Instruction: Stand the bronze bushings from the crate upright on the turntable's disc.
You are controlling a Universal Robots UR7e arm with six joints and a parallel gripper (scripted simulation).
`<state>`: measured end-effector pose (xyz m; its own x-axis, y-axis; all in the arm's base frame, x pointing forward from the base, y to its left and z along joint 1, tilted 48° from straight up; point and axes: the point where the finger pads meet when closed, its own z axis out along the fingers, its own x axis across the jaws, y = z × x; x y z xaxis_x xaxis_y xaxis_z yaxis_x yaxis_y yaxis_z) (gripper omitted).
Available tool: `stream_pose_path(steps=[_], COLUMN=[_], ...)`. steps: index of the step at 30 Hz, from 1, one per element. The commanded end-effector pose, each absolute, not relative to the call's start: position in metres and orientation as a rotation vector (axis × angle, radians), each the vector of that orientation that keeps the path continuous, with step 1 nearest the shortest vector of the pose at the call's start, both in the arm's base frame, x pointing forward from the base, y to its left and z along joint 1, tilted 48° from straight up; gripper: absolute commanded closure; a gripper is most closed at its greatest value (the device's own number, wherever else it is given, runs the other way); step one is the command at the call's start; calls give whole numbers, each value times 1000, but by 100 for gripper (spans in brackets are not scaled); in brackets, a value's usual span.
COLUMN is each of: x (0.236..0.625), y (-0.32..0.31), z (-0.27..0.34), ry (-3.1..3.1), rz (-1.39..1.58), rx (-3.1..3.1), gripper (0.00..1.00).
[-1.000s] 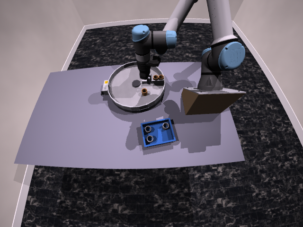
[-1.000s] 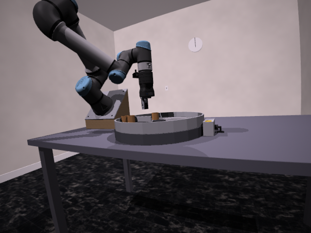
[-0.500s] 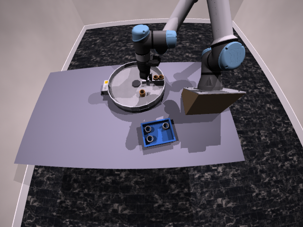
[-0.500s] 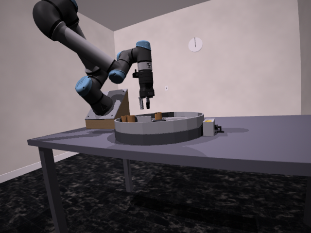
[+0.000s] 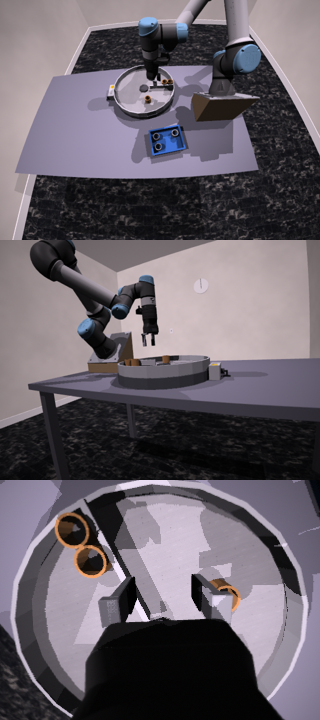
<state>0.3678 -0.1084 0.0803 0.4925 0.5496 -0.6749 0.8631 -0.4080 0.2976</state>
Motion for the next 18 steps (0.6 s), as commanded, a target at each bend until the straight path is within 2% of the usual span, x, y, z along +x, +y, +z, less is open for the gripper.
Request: stream_pose_path(steps=[1, 18], x=[371, 375], y=[-92, -67], z=[96, 119], ry=[1151, 1152], rz=[-650, -651], rx=[2115, 2115], gripper=[0, 0])
